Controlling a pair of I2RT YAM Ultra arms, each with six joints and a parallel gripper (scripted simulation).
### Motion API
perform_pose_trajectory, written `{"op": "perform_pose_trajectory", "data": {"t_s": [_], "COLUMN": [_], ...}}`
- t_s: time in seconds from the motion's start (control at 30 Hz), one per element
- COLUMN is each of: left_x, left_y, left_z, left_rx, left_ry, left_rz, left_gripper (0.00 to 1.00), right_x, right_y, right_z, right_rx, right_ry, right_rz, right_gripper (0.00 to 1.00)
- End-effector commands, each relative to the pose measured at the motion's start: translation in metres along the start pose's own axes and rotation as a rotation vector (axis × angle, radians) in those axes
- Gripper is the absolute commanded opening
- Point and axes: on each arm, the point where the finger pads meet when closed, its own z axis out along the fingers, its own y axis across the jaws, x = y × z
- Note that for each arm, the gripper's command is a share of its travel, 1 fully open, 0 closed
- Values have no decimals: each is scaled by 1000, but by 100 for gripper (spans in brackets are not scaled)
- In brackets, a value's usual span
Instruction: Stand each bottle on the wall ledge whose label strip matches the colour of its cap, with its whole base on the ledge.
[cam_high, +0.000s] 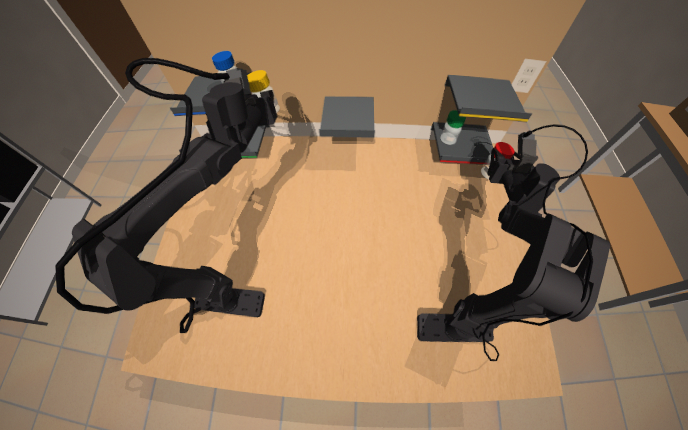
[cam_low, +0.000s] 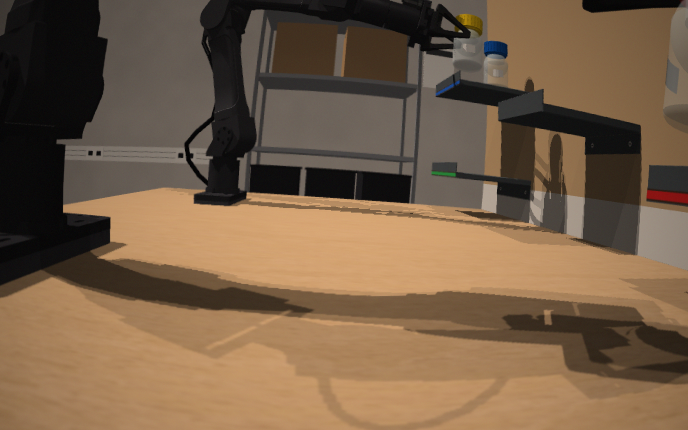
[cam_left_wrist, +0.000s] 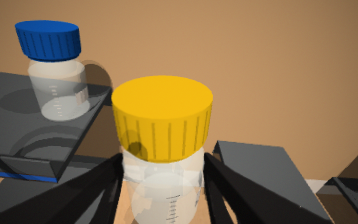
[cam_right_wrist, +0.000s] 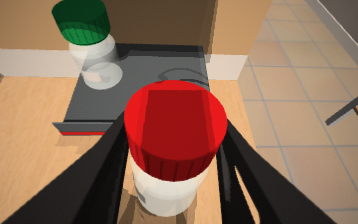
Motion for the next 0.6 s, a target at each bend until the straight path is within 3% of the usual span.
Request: {"op": "perform_pose_trajectory", "data": {"t_s": [0.0,0.17,0.23,0.57], "left_x": [-24,2,2,47], "left_y": [-23,-75,-75,-156], "left_z": [9,13,13,-3], "left_rx": [-142,-164,-164,-156], "left_ry": [-91,-75,-75,-67], "left_rz": [-37,-5,-5,47], "left_gripper": [49,49,49,49], "right_x": [-20,-31,-31,-23], "right_y": [7,1,1,10], "right_z": [4,-5,-5,-3], "right_rx": [-20,82,82,95], "right_ry": [-99,-161,-161,-153], "right_rz": [-33,-39,-39,-39], "right_gripper": [50,50,50,50]}}
